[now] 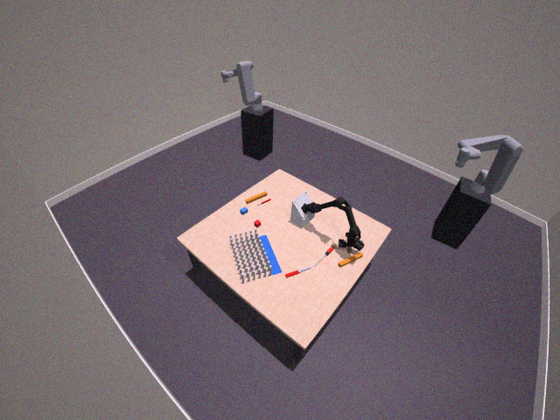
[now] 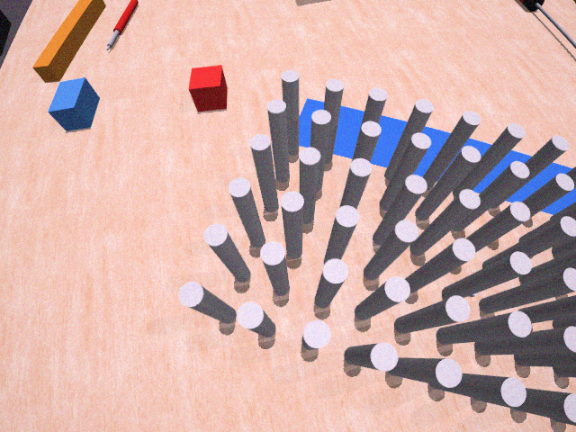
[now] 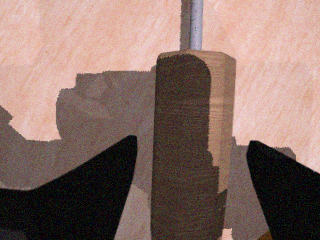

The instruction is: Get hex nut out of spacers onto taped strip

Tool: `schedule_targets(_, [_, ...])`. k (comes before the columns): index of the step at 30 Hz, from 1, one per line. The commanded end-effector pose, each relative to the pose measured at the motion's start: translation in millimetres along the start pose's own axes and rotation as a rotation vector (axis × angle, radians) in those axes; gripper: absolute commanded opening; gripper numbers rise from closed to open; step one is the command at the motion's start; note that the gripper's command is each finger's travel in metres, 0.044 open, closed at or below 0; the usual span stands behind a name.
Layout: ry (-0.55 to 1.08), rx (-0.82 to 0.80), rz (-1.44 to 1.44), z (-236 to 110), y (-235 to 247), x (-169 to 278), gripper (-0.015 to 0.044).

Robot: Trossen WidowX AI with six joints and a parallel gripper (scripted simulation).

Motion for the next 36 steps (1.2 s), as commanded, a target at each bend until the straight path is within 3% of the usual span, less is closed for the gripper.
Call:
schedule_targets(1, [0.001,-0.003,0.005,4,1,1,0.0254])
schedule_targets(3, [0.001,-0.003,0.005,4,1,1,0.0201])
schedule_targets(11, [0.001,-0.003,0.005,4,1,1,0.0148])
schedule_targets(17, [0.002,-0.003,0.010,-18,-5,-2,0.0000])
schedule_targets(36, [-0.001,-0.006,-0.001,-153,-27,-55,0.0000])
Point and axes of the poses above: the point midway between the two fingers, 35 mm back from their tips, its own z axis out along the fingers, its own y axis across the jaws, x = y × z, the point moved 9 cm from there along -z, back along the fingers, and after that the axes turned 3 degrees about -z, right-handed, at the moved point
